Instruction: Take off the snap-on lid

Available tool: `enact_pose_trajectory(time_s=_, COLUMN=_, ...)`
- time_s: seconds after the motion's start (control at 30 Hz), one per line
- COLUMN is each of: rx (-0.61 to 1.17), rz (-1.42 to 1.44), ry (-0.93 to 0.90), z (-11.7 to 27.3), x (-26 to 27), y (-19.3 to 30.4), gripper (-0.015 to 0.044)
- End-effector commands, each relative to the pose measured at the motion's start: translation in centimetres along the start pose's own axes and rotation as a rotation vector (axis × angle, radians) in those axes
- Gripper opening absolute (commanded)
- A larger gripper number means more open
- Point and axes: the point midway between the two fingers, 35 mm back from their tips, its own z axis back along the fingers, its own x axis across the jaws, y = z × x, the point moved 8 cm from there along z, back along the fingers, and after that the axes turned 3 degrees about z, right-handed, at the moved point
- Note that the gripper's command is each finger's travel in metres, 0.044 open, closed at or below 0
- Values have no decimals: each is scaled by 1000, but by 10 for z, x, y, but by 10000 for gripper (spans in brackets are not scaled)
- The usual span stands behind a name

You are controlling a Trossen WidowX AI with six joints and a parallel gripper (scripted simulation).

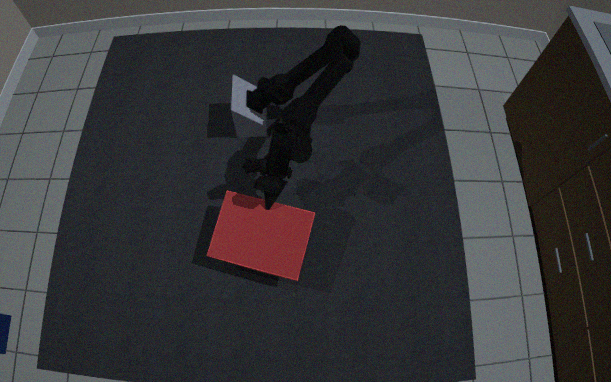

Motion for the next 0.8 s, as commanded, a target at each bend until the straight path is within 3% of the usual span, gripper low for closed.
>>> enact_pose_trajectory(time_s=0.0, rx=1, rz=1, ry=-1, z=-1, x=1, y=0, gripper=0)
enact_pose_trajectory(time_s=0.77, rx=1, rz=0, ry=-5, z=4, x=6, y=0, gripper=0)
